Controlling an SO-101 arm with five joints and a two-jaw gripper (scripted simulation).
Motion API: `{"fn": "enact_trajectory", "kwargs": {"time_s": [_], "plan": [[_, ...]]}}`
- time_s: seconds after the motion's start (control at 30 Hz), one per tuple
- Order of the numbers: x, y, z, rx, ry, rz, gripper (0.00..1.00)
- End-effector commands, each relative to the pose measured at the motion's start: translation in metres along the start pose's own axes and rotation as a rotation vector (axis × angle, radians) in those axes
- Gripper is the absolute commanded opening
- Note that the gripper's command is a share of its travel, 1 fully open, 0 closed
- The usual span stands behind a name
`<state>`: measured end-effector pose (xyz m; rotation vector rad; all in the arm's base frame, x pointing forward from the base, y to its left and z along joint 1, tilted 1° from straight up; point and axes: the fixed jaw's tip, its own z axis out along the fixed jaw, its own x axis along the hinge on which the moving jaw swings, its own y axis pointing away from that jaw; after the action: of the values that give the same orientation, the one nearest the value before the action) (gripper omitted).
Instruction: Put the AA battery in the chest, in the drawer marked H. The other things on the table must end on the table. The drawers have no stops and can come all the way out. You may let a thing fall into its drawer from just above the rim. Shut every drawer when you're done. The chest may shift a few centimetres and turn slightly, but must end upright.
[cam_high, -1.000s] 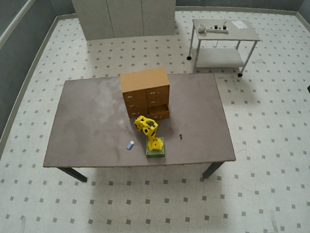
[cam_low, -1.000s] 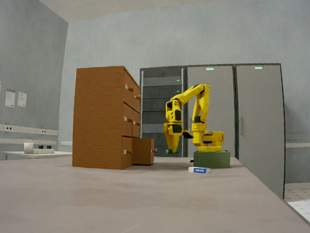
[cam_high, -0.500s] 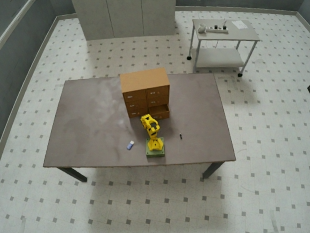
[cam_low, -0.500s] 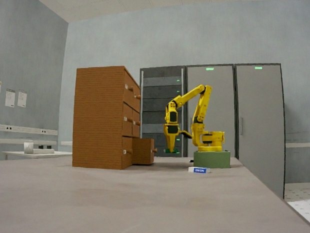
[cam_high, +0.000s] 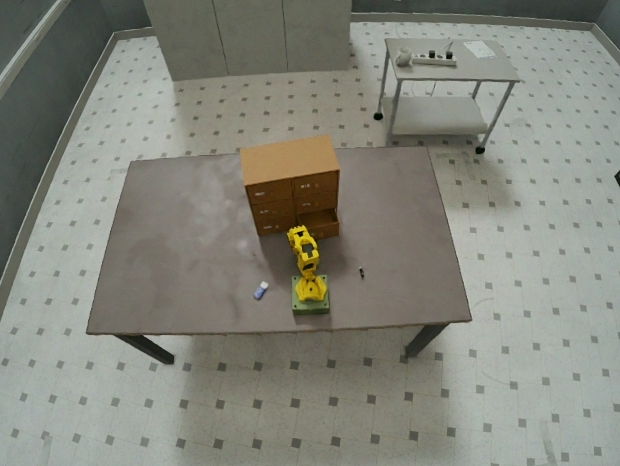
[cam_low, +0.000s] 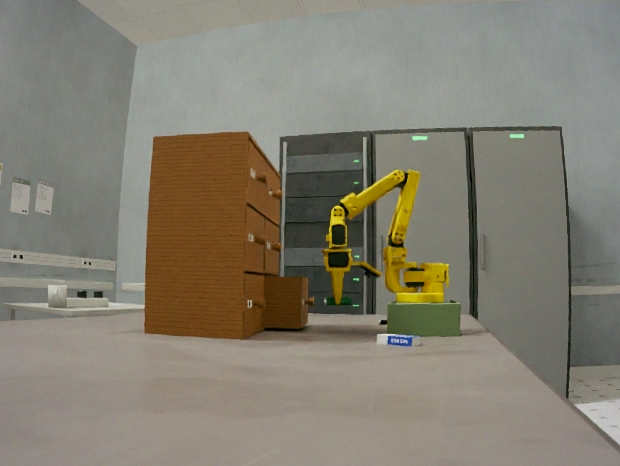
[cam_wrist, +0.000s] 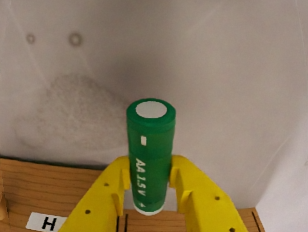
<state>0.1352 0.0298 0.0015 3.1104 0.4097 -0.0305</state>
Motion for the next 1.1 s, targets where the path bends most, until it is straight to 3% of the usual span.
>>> {"fn": "enact_trajectory", "kwargs": {"time_s": [0.0,0.47,0.8,1.07], "plan": [[0.008,0.015,-0.002,0.003,0.015,0.093,0.0],[0.008,0.065,-0.001,0.006,0.018,0.407,0.0],[0.008,0.066,-0.001,0.006,0.018,0.413,0.0],[0.008,0.066,-0.016,-0.011,0.104,0.412,0.0]]}}
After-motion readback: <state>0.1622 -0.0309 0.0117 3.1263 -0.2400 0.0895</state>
